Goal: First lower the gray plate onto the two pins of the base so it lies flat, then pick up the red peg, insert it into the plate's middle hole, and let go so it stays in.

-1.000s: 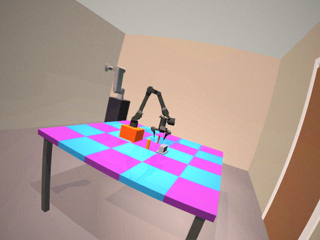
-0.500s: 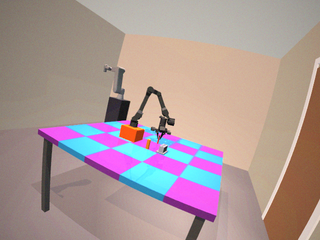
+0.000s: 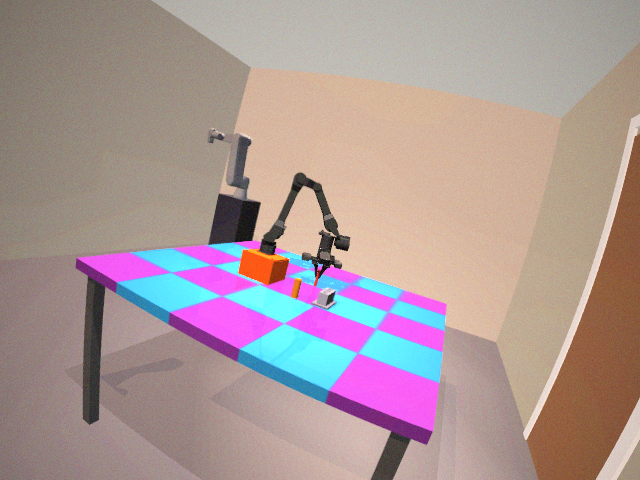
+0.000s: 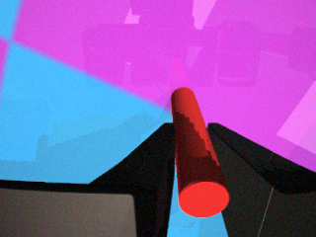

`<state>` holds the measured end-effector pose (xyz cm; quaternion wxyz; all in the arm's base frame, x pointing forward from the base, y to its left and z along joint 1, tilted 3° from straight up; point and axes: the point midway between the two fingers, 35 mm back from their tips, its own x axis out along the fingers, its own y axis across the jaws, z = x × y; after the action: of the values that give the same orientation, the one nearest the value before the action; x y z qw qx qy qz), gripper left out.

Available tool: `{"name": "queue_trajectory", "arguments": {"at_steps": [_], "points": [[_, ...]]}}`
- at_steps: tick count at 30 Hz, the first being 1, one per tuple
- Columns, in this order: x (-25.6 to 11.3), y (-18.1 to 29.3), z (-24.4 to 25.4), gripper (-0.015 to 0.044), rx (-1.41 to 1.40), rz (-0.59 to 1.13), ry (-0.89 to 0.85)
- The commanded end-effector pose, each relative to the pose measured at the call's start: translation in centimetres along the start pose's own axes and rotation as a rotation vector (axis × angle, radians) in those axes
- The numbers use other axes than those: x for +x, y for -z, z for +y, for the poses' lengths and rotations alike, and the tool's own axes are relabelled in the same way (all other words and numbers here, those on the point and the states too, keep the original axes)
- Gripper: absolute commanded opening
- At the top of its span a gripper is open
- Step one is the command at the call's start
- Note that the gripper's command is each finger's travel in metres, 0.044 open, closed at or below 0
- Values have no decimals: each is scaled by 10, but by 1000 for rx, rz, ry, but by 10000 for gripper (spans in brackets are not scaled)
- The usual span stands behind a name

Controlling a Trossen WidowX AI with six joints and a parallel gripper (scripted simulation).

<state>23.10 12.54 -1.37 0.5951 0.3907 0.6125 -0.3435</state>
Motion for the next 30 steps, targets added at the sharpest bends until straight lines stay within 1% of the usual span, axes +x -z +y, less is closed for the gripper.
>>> {"name": "queue_trajectory", "arguments": {"at_steps": [1, 22, 23, 30], "points": [[-10, -1, 3, 0, 4, -4, -6], [-76, 0, 10, 0, 4, -4, -7], [-66, 0, 9, 0, 9, -1, -6], [-67, -15, 17, 0, 8, -3, -7]]}}
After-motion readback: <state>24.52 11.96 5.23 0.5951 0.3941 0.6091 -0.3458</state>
